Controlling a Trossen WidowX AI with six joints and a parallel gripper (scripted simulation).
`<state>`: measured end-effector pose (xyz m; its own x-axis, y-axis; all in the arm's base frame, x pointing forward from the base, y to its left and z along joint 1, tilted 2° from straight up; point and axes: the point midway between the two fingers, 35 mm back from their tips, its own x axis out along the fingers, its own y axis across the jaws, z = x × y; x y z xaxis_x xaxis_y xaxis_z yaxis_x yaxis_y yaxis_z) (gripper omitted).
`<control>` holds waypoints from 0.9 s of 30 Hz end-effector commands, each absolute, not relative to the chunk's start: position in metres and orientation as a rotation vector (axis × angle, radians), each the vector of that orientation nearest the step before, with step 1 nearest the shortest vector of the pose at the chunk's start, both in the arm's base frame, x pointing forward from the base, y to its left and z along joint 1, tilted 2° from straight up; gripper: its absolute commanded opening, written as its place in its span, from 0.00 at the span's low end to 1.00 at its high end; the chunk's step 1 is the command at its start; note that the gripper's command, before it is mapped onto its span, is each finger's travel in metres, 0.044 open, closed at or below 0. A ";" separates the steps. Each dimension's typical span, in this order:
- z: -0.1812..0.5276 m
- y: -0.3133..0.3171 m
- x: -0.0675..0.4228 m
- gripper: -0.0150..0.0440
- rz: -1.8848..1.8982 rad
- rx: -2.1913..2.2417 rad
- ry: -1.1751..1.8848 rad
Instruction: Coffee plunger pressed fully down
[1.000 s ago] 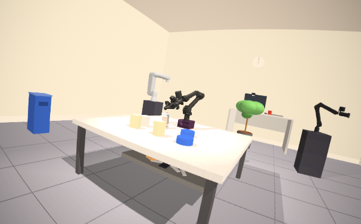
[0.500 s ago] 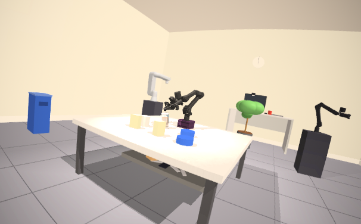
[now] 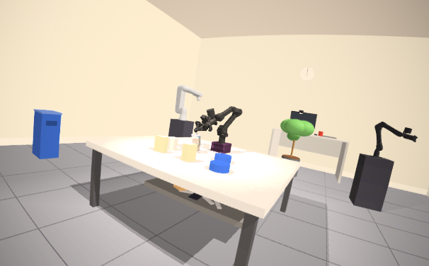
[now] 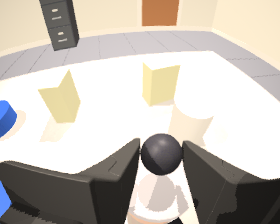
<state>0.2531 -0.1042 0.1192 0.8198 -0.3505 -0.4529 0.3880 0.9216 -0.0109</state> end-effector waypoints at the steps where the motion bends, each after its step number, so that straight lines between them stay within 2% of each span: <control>1: 0.114 -0.105 0.254 0.46 -0.391 0.078 0.486; 18: 0.119 -0.105 0.255 0.46 -0.393 0.083 0.466; 27: 0.119 -0.105 0.255 0.86 -0.393 0.083 0.466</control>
<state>0.2547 -0.1049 0.1192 0.8200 -0.3503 -0.4527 0.3876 0.9218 -0.0111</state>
